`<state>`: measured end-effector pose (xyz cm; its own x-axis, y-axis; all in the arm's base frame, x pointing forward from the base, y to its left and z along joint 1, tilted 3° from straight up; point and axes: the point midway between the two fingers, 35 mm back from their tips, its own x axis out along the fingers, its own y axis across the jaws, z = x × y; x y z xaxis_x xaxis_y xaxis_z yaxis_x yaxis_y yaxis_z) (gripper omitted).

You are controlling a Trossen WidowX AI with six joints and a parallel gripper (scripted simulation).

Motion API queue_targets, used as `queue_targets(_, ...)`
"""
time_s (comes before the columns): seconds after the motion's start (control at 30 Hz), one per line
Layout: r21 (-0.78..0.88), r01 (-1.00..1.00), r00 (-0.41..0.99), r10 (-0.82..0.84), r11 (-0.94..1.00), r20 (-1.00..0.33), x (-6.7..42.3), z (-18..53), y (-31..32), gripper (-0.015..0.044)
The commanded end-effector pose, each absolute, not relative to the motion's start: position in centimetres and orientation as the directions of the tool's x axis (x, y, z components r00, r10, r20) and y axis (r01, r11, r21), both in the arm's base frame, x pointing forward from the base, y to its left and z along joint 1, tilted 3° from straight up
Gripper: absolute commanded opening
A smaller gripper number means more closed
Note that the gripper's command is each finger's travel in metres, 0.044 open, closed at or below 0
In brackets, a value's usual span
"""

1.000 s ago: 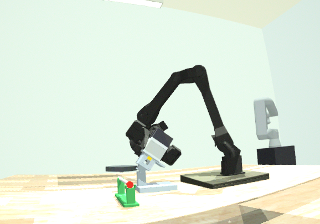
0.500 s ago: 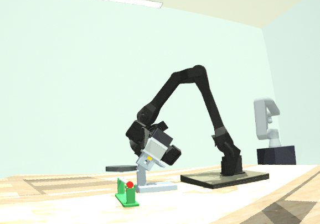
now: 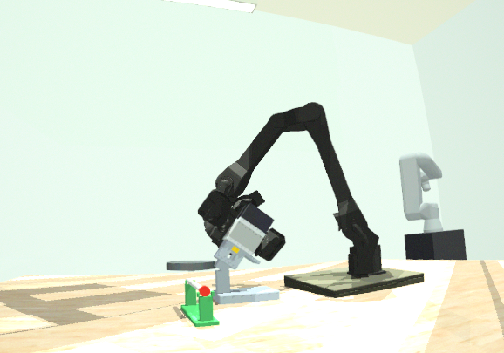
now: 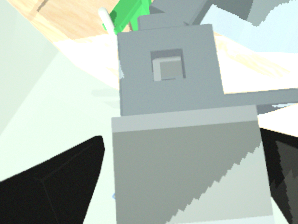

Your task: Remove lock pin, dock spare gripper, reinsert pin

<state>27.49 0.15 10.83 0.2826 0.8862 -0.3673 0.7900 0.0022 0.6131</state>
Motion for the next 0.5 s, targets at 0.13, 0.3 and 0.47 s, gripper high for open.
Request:
queue_targets(0.13,0.613,0.79,0.283,0.886,0.001,-0.367,26.8,11.8,0.1,0.044)
queue_targets(0.3,0.614,0.789,0.286,0.887,-0.004,-0.363,26.2,12.7,0.1,0.044)
queue_targets(0.47,0.615,0.789,0.289,0.887,-0.009,-0.359,25.6,13.6,0.0,0.044)
